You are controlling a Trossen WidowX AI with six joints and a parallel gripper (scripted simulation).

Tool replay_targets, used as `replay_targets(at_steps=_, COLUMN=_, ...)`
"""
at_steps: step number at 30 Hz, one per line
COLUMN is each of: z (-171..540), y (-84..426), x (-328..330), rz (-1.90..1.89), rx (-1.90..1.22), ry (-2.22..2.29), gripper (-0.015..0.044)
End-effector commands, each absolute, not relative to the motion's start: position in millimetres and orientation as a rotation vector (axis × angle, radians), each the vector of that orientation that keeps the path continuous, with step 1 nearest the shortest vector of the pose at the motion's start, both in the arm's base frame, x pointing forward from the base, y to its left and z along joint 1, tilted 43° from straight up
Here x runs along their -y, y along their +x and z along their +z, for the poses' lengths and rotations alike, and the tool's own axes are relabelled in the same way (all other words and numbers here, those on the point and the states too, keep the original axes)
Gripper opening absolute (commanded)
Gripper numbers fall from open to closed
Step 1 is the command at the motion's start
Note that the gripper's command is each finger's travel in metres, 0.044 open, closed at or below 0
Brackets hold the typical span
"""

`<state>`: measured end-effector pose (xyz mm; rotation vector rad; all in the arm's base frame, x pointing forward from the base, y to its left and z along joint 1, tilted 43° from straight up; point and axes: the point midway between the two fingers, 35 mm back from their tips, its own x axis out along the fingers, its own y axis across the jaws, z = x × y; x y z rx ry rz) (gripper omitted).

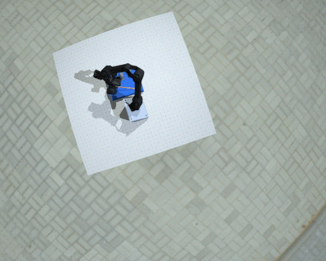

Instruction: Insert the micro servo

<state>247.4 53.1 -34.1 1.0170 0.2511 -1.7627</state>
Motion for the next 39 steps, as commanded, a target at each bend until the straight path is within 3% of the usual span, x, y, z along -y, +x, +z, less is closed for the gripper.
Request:
replay_targets(at_steps=1, z=-36.2, y=249.2, x=-57.1, rz=-1.755, rx=-0.275, ry=1.010, gripper=0.0000)
replay_targets(at_steps=39, z=-36.2, y=249.2, x=-57.1, rz=-1.164, rx=-1.199, ry=0.052, gripper=0.0000)
